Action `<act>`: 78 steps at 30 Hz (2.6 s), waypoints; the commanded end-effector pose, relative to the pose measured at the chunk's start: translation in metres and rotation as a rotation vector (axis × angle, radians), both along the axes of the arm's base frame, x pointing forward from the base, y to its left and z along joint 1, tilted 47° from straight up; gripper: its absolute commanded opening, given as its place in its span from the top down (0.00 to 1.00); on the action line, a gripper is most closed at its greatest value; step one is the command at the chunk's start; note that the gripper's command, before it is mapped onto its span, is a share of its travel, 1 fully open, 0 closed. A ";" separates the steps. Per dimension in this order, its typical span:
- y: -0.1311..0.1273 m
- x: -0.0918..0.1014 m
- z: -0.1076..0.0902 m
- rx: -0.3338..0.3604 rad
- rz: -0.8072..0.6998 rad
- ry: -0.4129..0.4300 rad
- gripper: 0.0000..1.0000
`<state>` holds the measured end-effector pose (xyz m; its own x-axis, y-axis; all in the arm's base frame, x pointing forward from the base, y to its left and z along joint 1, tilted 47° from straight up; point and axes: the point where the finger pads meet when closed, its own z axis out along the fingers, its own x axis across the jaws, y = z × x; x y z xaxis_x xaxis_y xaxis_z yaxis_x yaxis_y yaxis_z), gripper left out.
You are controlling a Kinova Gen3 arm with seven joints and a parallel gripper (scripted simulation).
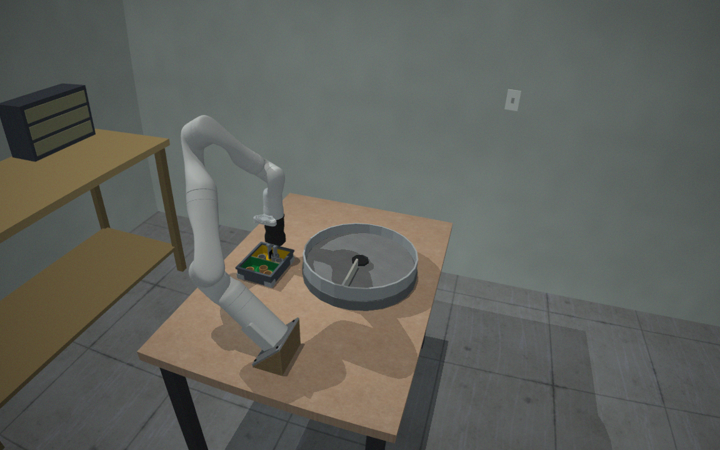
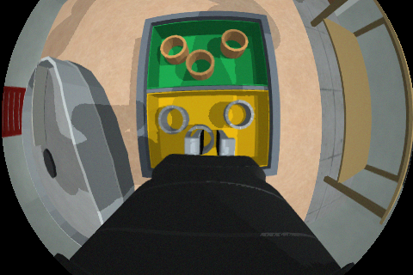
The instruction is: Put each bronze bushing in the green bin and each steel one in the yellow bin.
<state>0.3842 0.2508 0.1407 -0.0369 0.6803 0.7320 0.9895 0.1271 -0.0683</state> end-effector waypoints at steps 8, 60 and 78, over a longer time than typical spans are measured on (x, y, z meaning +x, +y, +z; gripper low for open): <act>-0.001 0.001 0.000 0.000 -0.002 -0.001 0.58; -0.011 0.002 0.010 0.000 -0.001 -0.001 0.58; -0.015 0.002 0.014 0.000 -0.001 -0.001 0.58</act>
